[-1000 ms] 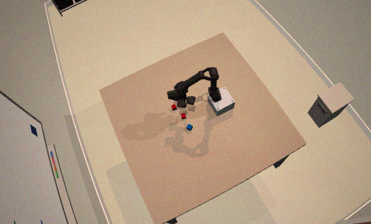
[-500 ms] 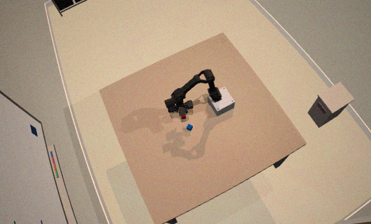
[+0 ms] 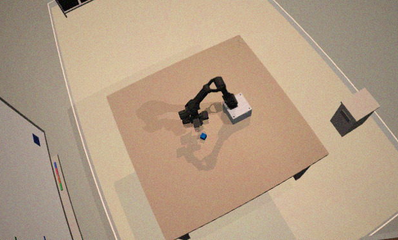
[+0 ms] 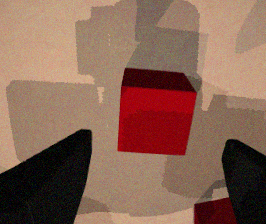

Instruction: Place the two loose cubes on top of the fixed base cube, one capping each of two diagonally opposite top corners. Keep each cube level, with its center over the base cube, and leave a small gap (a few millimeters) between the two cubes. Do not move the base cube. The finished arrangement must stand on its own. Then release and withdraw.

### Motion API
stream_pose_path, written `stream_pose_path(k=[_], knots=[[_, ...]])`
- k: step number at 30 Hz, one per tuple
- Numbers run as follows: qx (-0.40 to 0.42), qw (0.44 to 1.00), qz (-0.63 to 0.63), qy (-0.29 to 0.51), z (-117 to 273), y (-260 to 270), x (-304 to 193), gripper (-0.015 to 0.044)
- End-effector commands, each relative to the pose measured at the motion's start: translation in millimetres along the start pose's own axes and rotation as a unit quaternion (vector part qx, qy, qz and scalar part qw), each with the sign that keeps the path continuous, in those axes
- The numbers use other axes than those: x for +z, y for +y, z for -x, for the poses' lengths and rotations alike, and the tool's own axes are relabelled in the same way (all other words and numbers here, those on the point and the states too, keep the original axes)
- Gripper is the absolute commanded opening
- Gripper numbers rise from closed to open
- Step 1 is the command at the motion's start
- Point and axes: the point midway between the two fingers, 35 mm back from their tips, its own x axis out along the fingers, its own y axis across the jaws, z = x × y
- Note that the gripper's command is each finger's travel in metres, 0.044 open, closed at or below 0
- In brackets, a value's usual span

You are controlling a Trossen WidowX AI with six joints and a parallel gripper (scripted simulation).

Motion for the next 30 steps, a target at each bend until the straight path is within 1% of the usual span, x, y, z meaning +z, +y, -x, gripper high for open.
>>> stream_pose_path(k=[1, 20, 26, 30], knots=[[0.002, 1.0, 0.0, -0.001, -6, 1, 0, 0.0265], [0.003, 1.0, 0.0, -0.002, -35, 1, 0, 0.0265], [0.003, 1.0, 0.0, -0.002, -35, 1, 0, 0.0107], [0.002, 1.0, -0.001, -0.001, -35, 1, 1, 0.0105]])
